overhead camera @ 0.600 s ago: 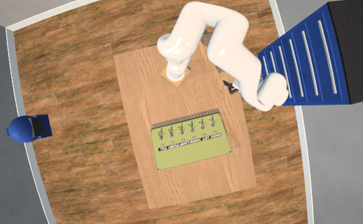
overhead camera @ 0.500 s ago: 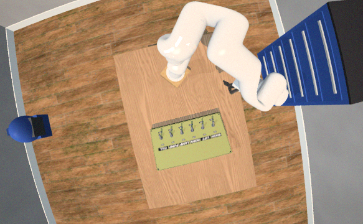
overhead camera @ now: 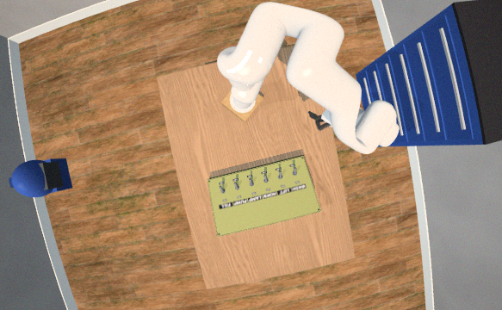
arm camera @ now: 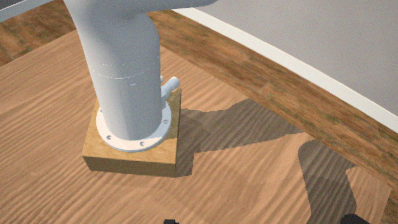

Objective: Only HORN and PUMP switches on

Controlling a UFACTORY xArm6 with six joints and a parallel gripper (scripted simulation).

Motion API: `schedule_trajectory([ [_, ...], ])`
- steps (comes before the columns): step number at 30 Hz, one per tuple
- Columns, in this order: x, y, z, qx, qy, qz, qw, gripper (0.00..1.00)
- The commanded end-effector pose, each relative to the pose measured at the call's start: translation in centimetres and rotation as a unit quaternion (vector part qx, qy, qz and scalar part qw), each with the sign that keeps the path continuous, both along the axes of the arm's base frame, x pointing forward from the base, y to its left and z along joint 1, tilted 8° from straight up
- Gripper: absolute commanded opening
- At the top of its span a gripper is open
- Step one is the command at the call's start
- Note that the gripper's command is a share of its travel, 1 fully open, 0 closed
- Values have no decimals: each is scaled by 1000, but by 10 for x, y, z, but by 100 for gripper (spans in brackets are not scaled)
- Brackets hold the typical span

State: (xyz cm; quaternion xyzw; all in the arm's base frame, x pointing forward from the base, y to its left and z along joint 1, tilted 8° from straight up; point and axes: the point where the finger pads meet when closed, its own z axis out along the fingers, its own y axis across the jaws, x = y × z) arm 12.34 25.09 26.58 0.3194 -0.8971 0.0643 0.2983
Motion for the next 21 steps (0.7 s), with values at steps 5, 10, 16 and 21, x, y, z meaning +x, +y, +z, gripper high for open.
schedule_trajectory([
  [5, 0, 1, 1, 2, -1, 0, 1000, 100],
  [10, 0, 1, 1, 2, -1, 0, 1000, 100],
  [16, 0, 1, 1, 2, -1, 0, 1000, 100],
  [21, 2, 0, 0, 6, -1, 4, 1000, 100],
])
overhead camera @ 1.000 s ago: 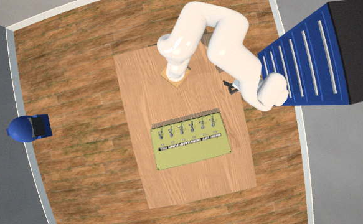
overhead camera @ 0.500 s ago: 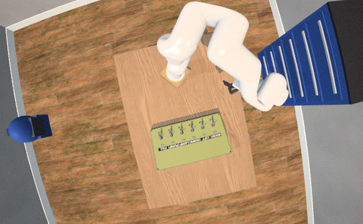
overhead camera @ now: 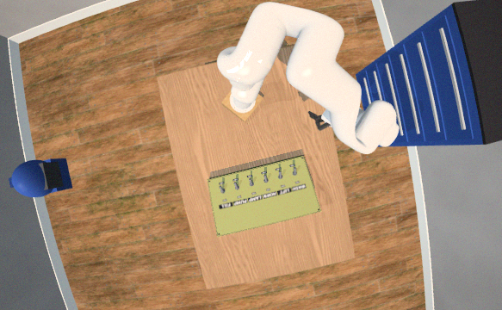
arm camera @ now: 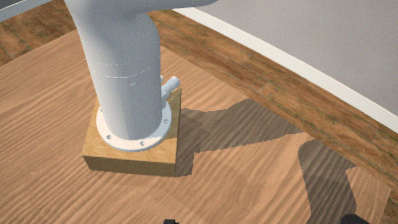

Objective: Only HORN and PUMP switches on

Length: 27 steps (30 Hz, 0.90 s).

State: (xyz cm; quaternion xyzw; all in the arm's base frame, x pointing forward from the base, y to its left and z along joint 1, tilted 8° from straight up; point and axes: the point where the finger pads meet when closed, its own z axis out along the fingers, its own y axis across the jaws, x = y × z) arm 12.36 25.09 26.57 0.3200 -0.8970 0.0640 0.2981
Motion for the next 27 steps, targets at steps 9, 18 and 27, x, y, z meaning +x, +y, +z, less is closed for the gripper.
schedule_trajectory([
  [9, 22, -5, -10, 74, -10, 73, 995, 100],
  [18, 41, -11, -19, 131, -22, 144, 981, 100],
  [27, 65, -19, -29, 192, -42, 242, 950, 100],
])
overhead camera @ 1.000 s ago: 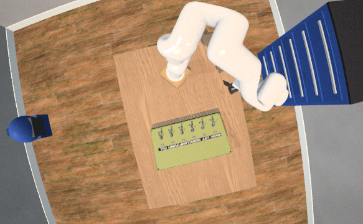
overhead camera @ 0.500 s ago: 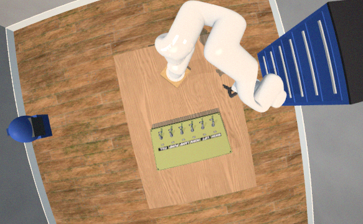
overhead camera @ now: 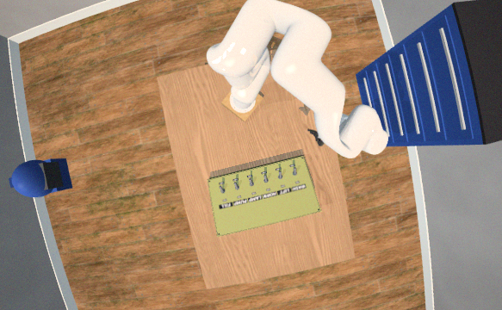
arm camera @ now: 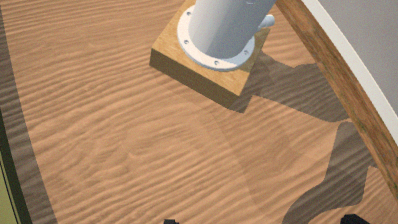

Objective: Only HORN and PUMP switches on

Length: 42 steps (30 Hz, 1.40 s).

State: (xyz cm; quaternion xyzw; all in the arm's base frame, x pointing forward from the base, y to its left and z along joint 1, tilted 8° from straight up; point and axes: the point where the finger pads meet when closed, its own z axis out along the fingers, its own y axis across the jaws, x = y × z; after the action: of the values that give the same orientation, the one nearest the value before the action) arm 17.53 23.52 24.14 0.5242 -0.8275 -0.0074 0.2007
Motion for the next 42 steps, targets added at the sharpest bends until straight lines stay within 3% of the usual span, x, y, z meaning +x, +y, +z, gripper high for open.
schedule_trajectory([
  [1, 14, -4, -4, 42, -12, 54, 998, 100],
  [10, 34, -12, -11, 88, -37, 145, 985, 100],
  [19, 56, -22, -16, 124, -66, 248, 959, 100],
  [20, 63, -26, -18, 134, -76, 283, 947, 100],
  [22, 63, -26, -18, 134, -76, 283, 947, 100],
  [23, 70, -30, -19, 141, -86, 319, 933, 100],
  [25, 70, -30, -19, 141, -86, 319, 933, 100],
  [26, 77, -34, -20, 147, -96, 355, 918, 100],
  [29, 77, -34, -20, 147, -96, 355, 918, 100],
  [30, 84, -37, -21, 152, -106, 391, 902, 100],
  [32, 84, -37, -21, 152, -106, 391, 902, 100],
  [33, 91, -41, -21, 154, -115, 426, 884, 100],
  [36, 91, -41, -21, 154, -115, 426, 884, 100],
  [37, 97, -45, -22, 155, -124, 461, 865, 100],
  [39, 97, -45, -22, 155, -124, 461, 865, 100],
  [40, 103, -49, -22, 154, -132, 495, 845, 100],
  [42, 103, -49, -22, 154, -132, 495, 845, 100],
])
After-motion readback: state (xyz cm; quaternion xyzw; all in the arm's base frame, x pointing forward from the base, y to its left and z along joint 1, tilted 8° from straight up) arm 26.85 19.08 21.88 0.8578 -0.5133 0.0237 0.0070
